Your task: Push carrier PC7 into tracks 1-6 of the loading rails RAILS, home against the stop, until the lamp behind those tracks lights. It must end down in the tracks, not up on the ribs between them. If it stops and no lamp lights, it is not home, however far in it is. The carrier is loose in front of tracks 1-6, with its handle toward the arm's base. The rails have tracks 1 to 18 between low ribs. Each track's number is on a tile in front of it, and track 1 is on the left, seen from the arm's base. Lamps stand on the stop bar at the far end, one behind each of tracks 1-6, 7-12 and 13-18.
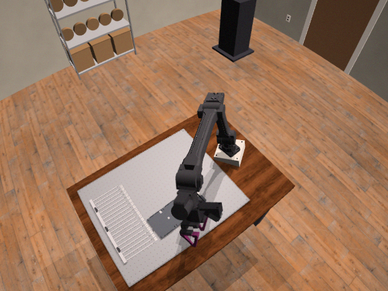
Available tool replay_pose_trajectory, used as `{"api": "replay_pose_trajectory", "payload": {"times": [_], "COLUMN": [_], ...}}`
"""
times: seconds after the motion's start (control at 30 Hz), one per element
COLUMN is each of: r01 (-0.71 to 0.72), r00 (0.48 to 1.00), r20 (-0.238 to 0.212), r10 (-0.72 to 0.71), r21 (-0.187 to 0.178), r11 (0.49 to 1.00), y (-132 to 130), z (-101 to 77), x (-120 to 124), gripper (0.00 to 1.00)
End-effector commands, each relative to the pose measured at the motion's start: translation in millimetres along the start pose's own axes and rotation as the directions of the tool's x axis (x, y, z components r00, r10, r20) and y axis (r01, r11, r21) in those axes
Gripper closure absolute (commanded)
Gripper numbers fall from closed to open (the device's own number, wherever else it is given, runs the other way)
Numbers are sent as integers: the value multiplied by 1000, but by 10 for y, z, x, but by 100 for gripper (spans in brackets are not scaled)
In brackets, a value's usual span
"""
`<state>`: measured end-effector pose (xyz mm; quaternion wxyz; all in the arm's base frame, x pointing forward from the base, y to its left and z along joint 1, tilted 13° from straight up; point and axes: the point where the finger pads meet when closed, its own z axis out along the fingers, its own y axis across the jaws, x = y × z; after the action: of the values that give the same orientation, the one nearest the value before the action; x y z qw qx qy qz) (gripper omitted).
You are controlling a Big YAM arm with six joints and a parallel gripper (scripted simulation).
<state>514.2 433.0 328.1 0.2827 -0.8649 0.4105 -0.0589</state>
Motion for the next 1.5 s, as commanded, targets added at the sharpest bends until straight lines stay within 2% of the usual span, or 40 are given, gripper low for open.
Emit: {"api": "replay_pose_trajectory", "payload": {"times": [0.0,0.53,0.57,0.63,0.67,0.7,0.73,0.77,0.8,0.83,0.87,0.9,0.93,0.97,1.0,1.03,1.1,1.13,1.2,1.23,1.3,1.33,1.37,1.4,1.43,1.47], "r01": [3,3,-47,-113,-149,-178,-210,-246,-279,-311,-337,-370,-396,-424,-450,-476,-476,-503,-558,-589,-637,-667,-687,-708,-735,-754], "r00": [1000,1000,999,993,989,984,977,969,960,950,940,928,917,904,891,877,877,862,826,805,766,740,721,699,670,648], "r20": [1,1,-6,-11,-17,-16,-19,-28,-34,-40,-35,-53,-47,-46,-62,-57,-57,-56,-66,-87,-82,-116,-100,-94,-130,-117], "r10": [-3,-3,48,114,150,179,211,246,279,311,338,370,397,425,450,477,477,504,559,587,637,663,686,709,731,752], "r21": [14,14,63,60,33,54,54,26,16,9,36,-3,24,36,8,29,29,38,37,14,38,4,31,45,17,38], "r11": [1000,1000,997,992,988,983,976,969,960,950,941,929,918,905,893,879,879,864,829,808,770,745,726,705,678,656], "y": [-39,-39,-102,-27,38,20,52,116,44,179,154,237,221,223,293,282,282,300,379,451,470,570,548,550,646,638], "z": [-64,-64,-285,-301,-298,-291,-282,-280,-137,-173,-264,-138,-255,-247,-217,-238,-238,-230,-214,-216,-199,-84,-193,-185,-105,-180], "x": [-22,-22,53,100,101,125,145,146,167,185,190,209,213,234,238,257,257,279,320,319,362,380,383,404,416,424], "gripper": [0,0,0,0,0,0,0,0,0,0,0,0,0,0,0,0,0,0,0,0,0,0,0,0,0,0]}}
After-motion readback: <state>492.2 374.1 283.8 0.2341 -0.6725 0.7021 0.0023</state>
